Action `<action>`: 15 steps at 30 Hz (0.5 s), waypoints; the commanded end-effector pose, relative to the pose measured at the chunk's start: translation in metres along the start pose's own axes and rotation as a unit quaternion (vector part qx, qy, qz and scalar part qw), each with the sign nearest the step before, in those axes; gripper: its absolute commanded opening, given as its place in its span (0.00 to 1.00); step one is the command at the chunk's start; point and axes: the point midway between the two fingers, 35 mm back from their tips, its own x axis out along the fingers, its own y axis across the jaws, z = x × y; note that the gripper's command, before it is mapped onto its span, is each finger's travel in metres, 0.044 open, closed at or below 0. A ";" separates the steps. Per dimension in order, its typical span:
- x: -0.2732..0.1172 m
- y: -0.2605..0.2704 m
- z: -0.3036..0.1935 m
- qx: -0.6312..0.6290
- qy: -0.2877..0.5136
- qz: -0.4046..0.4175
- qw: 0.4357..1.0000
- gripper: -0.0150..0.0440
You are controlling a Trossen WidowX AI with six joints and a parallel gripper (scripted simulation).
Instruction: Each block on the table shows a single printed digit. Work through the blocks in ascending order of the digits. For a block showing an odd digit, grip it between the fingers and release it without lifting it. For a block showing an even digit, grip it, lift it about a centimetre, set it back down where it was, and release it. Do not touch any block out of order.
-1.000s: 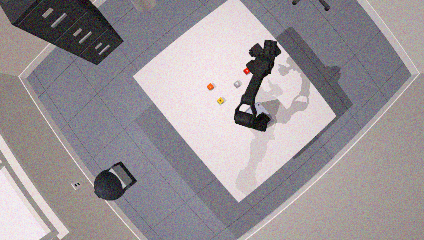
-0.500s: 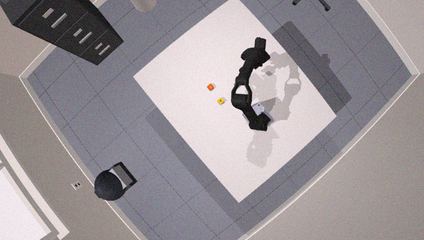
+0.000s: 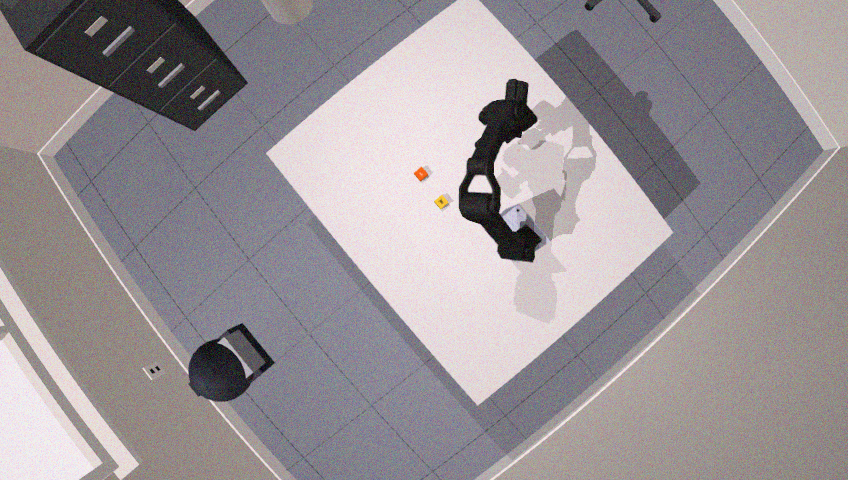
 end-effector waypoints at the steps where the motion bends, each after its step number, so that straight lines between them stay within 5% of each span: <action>1: -0.002 0.043 -0.001 -0.006 -0.003 0.000 1.000 0.93; 5: 0.000 0.083 -0.012 -0.006 -0.002 0.003 1.000 0.93; 15: 0.000 0.085 -0.012 -0.006 -0.002 0.003 1.000 0.93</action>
